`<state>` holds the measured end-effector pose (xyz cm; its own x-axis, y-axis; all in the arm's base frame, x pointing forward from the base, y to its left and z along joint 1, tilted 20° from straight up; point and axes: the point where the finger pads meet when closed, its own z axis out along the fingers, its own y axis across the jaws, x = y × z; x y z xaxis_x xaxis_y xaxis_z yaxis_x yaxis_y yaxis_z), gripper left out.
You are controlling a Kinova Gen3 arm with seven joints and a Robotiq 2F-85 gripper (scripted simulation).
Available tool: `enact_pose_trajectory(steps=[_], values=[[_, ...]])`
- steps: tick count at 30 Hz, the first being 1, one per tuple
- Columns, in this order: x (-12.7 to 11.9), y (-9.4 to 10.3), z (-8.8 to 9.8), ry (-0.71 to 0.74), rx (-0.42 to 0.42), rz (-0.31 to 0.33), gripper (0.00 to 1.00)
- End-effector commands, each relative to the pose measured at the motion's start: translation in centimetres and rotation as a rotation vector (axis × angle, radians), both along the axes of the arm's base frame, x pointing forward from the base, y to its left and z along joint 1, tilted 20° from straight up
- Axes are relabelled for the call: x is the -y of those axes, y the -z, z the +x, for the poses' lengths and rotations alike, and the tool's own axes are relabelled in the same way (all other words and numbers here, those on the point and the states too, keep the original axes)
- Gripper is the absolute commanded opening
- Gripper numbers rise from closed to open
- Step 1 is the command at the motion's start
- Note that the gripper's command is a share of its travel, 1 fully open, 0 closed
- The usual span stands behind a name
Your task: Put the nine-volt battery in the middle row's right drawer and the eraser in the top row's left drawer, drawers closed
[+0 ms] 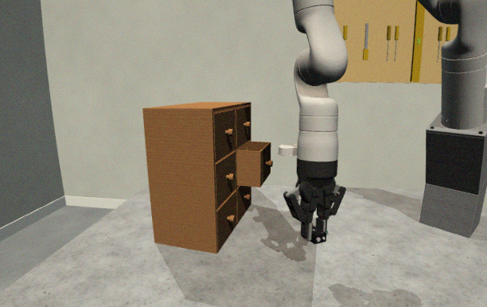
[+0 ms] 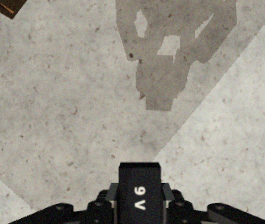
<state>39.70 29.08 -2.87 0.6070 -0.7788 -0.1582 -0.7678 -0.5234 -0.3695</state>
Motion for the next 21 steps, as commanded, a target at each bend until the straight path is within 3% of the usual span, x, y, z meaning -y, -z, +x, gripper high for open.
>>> enact_pose_trajectory(steps=[1,10,21], values=[[-0.8,-0.7,0.7,-0.127,0.055,-0.031,0.23],[-0.8,-1.5,2.2,-0.55,0.202,-0.167,0.23],[-0.5,-2.0,3.1,-0.76,0.27,-0.245,0.23]])
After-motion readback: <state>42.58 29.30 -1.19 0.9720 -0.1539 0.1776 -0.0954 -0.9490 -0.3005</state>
